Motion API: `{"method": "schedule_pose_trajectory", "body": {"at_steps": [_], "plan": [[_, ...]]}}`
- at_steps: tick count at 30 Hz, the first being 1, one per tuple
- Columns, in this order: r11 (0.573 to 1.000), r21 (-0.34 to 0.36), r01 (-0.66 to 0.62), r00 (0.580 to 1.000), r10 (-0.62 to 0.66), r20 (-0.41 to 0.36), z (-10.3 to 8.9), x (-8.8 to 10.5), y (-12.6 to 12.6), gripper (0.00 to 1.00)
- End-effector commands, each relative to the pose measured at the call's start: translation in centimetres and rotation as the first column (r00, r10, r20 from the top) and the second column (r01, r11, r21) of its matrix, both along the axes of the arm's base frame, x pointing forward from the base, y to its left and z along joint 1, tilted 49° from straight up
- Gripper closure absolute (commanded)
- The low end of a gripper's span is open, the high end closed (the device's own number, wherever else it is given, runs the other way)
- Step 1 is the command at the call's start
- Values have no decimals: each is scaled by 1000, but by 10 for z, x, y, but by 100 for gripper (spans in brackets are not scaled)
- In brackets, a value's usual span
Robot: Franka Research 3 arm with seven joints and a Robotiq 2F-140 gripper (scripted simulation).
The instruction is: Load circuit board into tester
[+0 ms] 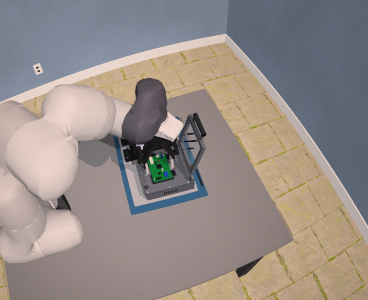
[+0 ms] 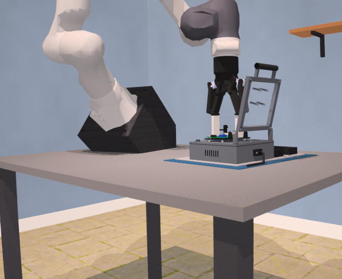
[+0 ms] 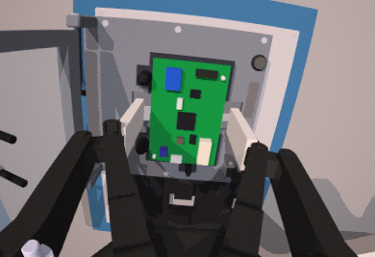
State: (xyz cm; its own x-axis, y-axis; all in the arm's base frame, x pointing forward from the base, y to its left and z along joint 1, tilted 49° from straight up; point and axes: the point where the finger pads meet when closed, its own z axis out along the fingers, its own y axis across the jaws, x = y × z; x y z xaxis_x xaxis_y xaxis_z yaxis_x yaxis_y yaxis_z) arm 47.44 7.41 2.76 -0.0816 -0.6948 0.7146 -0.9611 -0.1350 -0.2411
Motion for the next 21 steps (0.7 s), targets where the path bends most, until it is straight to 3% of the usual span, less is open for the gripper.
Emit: {"method": "schedule_pose_trajectory", "body": {"at_steps": [1,15,21], "plan": [[1000,-2,-5,1000,5,-1,0,1,1,42],[1000,-2,-5,1000,5,-1,14,-5,15,42],[1000,-2,-5,1000,5,-1,32,-12,35,42]]}}
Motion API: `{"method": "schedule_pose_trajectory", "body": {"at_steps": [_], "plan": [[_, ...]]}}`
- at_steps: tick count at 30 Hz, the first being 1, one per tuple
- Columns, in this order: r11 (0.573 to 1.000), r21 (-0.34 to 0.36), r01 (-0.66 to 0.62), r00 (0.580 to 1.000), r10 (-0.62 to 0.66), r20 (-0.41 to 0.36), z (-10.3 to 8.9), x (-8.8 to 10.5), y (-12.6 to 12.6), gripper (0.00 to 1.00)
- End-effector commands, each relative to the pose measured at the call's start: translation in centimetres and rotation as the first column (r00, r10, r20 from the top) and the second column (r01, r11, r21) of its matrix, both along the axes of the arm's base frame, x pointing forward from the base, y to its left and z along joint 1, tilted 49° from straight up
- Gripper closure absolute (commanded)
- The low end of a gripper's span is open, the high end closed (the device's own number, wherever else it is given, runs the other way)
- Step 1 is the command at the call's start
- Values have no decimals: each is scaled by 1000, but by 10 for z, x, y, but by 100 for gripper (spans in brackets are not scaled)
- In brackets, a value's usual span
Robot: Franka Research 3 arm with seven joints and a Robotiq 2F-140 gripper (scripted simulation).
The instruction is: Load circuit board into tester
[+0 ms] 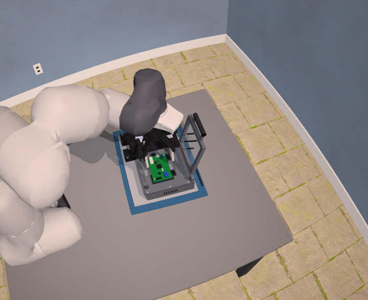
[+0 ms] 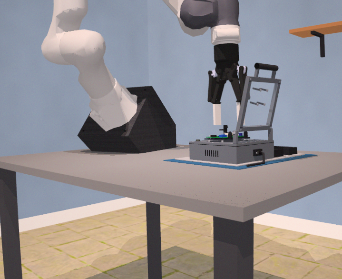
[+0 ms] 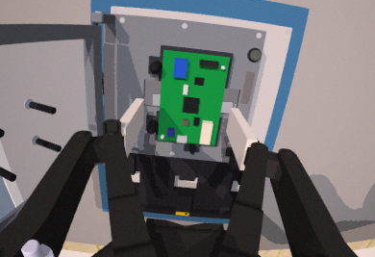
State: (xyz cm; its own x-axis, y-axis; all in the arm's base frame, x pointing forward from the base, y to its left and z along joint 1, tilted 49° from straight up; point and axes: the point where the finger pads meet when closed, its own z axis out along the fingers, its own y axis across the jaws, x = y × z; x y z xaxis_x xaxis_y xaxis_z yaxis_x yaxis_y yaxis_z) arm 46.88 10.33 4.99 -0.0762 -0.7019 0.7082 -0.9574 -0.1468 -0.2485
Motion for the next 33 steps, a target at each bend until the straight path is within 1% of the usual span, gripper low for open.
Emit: {"method": "schedule_pose_trajectory", "body": {"at_steps": [1,9,11,16,22,26,28,33], "plan": [[1000,-10,9,1000,-9,-7,13,-8,10,42],[1000,-10,9,1000,-9,-7,48,-22,47,42],[1000,-10,9,1000,-9,-7,48,-22,47,42],[1000,-10,9,1000,-9,-7,70,-31,71,42],[1000,-10,9,1000,-9,-7,92,-40,94,42],[1000,-10,9,1000,-9,-7,104,-45,107,42],[1000,-10,9,1000,-9,-7,104,-45,107,42],[1000,-10,9,1000,-9,-7,115,-50,119,42]]}}
